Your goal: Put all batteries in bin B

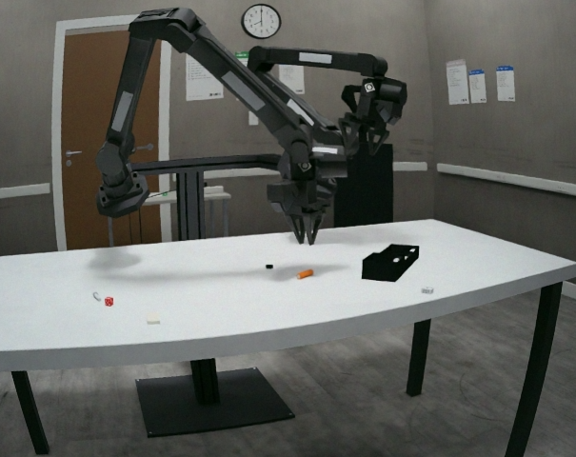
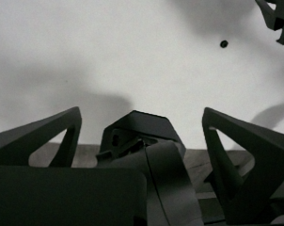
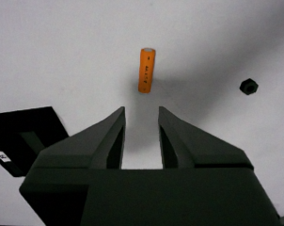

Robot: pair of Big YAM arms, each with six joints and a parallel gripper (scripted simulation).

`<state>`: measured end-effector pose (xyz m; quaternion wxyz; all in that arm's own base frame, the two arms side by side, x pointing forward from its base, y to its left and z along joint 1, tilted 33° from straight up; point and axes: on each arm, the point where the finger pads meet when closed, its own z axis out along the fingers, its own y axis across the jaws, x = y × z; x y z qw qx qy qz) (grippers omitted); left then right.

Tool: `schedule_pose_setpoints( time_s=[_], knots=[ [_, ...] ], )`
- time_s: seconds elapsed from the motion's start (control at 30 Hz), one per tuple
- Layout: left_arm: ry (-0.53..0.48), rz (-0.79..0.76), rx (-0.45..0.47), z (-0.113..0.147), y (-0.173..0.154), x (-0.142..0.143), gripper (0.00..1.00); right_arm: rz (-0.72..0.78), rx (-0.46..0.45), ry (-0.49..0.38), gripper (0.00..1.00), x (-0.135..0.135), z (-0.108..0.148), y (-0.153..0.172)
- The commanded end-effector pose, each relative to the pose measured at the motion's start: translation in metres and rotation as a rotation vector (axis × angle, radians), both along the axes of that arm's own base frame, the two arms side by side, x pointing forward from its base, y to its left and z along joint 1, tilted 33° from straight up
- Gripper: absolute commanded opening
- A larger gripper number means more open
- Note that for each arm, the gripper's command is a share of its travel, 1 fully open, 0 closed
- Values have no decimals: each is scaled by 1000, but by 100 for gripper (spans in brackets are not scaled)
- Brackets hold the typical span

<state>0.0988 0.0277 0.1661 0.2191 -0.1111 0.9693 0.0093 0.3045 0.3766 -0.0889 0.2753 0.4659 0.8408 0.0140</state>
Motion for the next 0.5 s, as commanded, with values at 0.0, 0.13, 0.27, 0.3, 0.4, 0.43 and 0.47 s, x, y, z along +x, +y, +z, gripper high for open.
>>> schedule_pose_setpoints(
  time_s=[0.0, 0.13, 0.27, 0.3, 0.4, 0.43, 0.47],
  knots=[
    [-38, 2, 22, 24, 1, 0, 100, -81, 8, -29, 28, 9, 4, 10],
    [-38, 2, 22, 24, 1, 0, 100, -76, 8, -29, 28, 7, 4, 10],
    [-38, 2, 22, 24, 1, 0, 100, -70, 9, -28, 28, 3, 3, 11],
    [-38, 2, 22, 24, 1, 0, 100, -69, 9, -28, 28, 2, 3, 12],
    [-38, 2, 22, 24, 1, 0, 100, -65, 9, -28, 28, 1, 3, 12],
    [-38, 2, 22, 24, 1, 0, 100, -65, 9, -28, 28, 1, 3, 12],
    [-38, 2, 22, 24, 1, 0, 100, -64, 9, -28, 28, 0, 3, 12]
  ],
)
